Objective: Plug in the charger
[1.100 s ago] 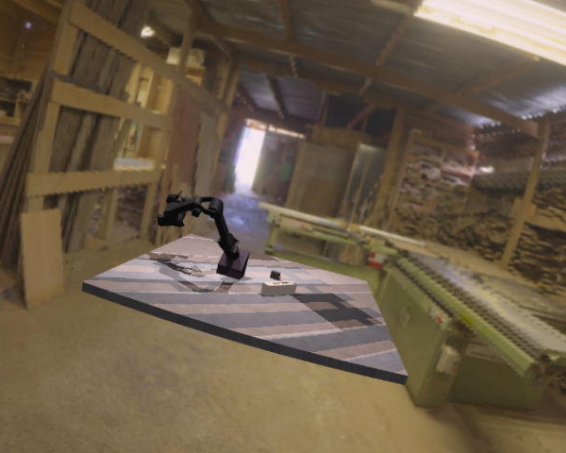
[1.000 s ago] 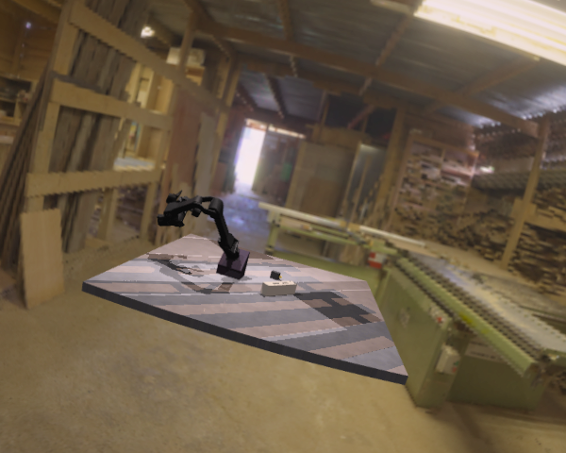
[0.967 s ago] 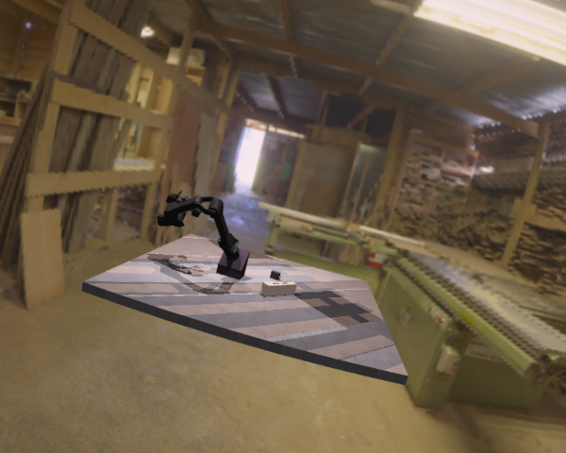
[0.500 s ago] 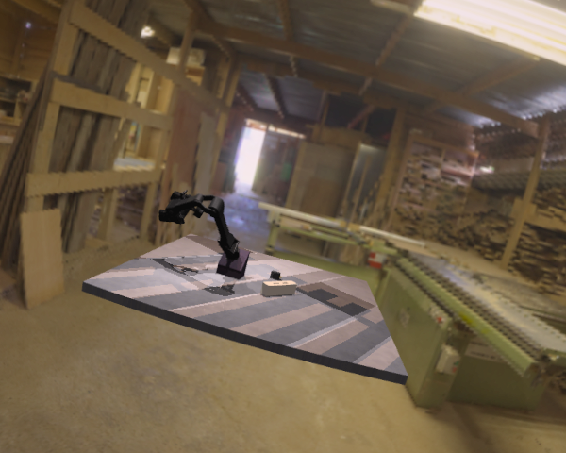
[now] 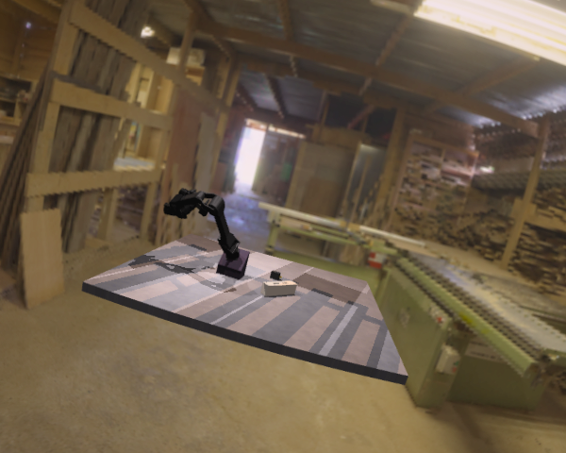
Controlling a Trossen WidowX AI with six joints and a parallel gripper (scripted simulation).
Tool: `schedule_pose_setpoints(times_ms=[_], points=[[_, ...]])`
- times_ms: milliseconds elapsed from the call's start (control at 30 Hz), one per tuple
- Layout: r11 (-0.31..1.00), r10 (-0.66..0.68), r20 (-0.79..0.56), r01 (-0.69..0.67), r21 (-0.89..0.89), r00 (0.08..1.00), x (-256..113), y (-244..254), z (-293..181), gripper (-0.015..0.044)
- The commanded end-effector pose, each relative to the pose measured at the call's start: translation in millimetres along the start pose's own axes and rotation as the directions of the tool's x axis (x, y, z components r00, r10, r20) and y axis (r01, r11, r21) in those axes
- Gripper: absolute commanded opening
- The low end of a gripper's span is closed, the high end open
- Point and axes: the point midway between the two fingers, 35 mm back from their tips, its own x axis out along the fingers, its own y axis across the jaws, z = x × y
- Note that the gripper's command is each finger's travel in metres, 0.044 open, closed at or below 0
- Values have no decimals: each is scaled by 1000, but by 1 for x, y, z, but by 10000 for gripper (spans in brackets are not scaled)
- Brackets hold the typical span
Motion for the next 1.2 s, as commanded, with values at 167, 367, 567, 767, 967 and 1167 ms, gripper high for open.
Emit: schedule_pose_setpoints(times_ms=[167, 367, 567, 767, 967, 1167], points=[[995, -74, -42, 71, -70, 996, 13, -5, -4, 440], [991, -133, -55, 132, -27, 990, 30, -12, -10, 440], [978, -206, -66, 205, -29, 976, 48, -22, -14, 440], [963, -267, -95, 263, -52, 959, 61, -30, -17, 440], [938, -344, -101, 338, -78, 933, 80, -43, -18, 440], [906, -421, -106, 411, -100, 901, 98, -59, -18, 440]])
